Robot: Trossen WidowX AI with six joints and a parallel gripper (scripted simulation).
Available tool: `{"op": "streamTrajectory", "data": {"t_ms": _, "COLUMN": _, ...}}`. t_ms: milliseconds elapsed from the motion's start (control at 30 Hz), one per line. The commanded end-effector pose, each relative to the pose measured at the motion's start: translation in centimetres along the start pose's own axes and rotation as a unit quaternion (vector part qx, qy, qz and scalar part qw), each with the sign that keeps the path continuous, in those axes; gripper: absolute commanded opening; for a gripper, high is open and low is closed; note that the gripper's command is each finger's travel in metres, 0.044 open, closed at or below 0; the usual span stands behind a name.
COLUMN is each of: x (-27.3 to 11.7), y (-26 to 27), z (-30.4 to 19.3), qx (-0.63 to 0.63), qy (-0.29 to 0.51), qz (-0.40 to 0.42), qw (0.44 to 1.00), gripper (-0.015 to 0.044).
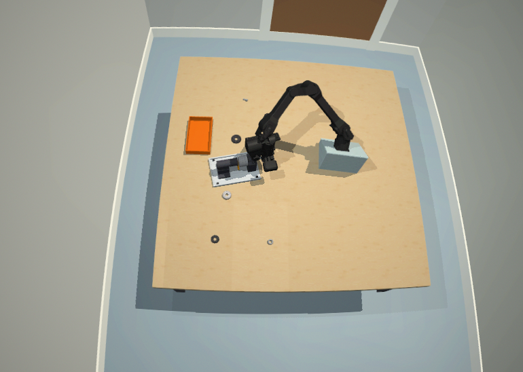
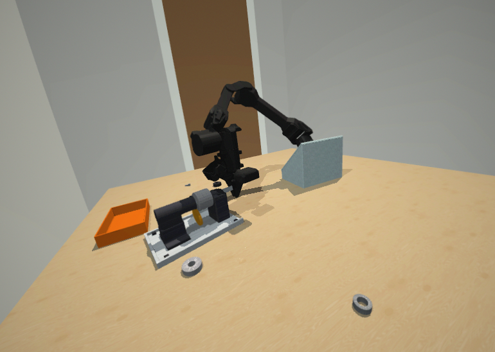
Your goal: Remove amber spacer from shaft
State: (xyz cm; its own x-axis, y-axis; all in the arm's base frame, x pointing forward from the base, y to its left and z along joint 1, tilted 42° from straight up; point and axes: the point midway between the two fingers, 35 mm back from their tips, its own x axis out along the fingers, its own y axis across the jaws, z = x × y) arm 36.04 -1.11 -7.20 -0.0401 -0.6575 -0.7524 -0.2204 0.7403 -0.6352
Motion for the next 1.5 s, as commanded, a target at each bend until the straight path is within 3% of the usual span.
{"op": "streamTrajectory", "data": {"t_ms": 0, "x": -0.1, "y": 0.0, "z": 0.3, "qx": 0.003, "qy": -0.002, "qz": 0.000, "qw": 1.000, "gripper": 0.0000}}
{"op": "streamTrajectory", "data": {"t_ms": 1467, "x": -0.1, "y": -0.1, "z": 1.8, "qx": 0.003, "qy": -0.002, "qz": 0.000, "qw": 1.000, "gripper": 0.0000}}
